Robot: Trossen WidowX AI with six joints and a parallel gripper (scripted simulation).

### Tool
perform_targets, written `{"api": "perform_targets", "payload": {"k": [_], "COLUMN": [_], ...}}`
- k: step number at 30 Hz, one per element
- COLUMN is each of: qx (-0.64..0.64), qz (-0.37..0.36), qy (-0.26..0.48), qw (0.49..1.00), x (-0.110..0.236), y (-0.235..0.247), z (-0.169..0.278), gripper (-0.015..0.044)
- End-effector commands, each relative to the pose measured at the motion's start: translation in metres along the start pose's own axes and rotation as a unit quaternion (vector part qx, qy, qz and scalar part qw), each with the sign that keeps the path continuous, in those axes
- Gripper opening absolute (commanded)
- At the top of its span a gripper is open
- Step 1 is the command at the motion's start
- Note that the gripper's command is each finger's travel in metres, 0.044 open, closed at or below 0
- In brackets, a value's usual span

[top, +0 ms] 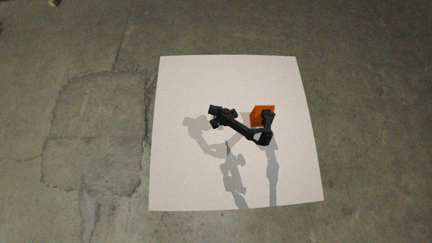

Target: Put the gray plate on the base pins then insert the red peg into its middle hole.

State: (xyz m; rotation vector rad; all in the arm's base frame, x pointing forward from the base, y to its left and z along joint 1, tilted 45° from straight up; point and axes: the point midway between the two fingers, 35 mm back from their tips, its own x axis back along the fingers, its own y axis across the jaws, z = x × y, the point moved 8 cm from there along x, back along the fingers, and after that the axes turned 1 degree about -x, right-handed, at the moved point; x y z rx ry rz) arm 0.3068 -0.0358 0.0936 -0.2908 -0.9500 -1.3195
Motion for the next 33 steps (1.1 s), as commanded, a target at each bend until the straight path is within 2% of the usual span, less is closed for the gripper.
{"api": "perform_targets", "payload": {"k": [1, 33], "qx": [-0.001, -0.003], "qz": [0.003, -0.002], "qy": [0.001, 0.008], "qw": [1.0, 1.0], "x": [-0.001, -0.007], "y": [0.0, -0.015], "z": [-0.015, -0.111], "gripper": [0.0, 0.0]}}
